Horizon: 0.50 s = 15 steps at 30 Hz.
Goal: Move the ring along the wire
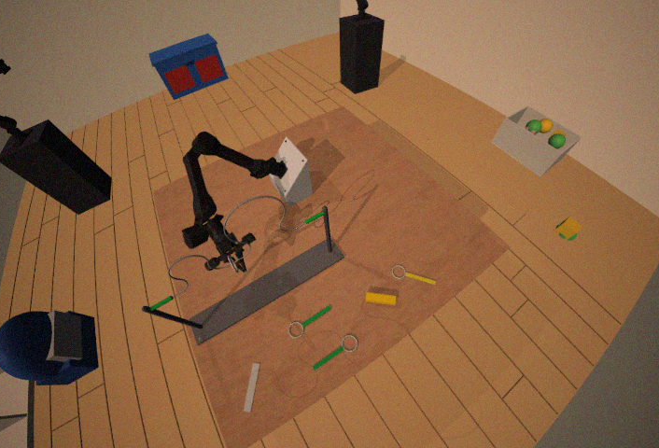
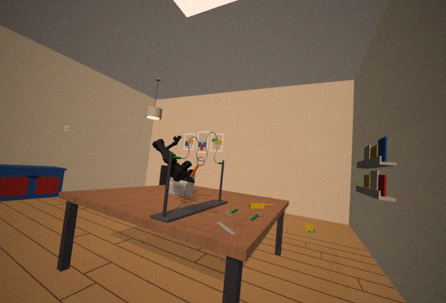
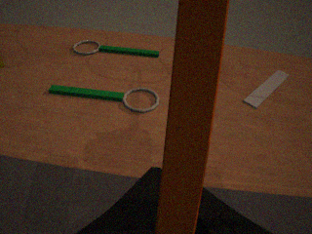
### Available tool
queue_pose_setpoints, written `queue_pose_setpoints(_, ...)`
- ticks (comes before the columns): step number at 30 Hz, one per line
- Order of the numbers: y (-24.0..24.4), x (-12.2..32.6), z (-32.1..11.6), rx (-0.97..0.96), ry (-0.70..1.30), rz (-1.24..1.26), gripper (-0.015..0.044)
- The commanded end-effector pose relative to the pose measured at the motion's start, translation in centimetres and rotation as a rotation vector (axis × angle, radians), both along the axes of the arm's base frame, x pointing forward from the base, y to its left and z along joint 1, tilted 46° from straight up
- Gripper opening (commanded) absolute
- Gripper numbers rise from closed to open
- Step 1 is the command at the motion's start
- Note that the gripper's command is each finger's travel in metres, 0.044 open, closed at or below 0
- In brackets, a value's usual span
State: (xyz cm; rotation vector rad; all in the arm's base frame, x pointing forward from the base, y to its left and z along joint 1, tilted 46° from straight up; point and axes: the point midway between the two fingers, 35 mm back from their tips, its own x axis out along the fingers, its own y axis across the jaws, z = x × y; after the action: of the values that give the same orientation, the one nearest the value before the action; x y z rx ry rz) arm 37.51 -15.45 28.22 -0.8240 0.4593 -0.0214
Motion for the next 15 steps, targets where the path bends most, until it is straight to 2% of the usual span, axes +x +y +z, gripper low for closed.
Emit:
queue_pose_setpoints(1,0.6,-0.1,-0.4,0.021,-0.002,0.01,-0.015)
queue_pose_setpoints(15,1.9,-0.2,-1.9,0.07,0.004,0.014,-0.015)
